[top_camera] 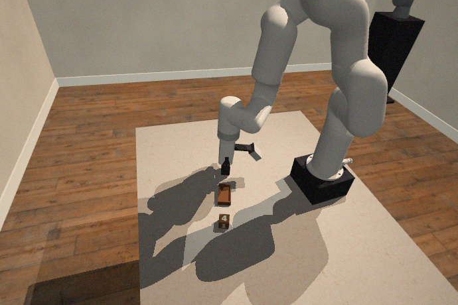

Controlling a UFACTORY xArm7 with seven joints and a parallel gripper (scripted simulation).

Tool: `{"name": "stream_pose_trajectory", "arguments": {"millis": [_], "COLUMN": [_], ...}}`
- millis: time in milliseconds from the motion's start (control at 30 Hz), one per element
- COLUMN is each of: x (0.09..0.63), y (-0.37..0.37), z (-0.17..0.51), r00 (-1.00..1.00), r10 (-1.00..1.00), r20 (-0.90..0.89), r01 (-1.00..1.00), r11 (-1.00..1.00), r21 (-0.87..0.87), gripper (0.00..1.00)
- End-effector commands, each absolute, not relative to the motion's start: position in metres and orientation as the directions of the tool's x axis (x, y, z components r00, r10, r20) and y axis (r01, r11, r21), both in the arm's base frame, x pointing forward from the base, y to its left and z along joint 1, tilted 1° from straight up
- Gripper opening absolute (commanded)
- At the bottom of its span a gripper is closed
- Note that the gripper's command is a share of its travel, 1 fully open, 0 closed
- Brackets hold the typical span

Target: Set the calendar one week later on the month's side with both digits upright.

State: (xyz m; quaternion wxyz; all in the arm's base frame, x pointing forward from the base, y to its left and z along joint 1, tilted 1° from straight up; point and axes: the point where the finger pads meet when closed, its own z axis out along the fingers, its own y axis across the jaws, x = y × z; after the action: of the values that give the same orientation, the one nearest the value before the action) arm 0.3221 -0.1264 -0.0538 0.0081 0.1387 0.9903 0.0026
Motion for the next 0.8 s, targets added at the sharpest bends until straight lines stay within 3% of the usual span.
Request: {"name": "stream_pose_trajectory", "arguments": {"millis": [0,200,333,567,767], "x": [0.3233,0.3233,0.3233,0.3233,0.3233], "y": [-0.1269,-0.1269,-0.1269,-0.1269,-0.1269], "z": [-0.0530,-0.0530,-0.0530,-0.0530,-0.0530], "r00": [-0.961,-0.961,-0.961,-0.961,-0.961], "r10": [0.275,0.275,0.275,0.275,0.275], "r20": [-0.018,-0.018,-0.018,-0.018,-0.018], "r01": [0.275,0.275,0.275,0.275,0.275], "r11": [0.962,0.962,0.962,0.962,0.962], "r21": [0.007,0.007,0.007,0.007,0.007], "gripper": [0.29,0.37,0.37,0.49,0.49]}}
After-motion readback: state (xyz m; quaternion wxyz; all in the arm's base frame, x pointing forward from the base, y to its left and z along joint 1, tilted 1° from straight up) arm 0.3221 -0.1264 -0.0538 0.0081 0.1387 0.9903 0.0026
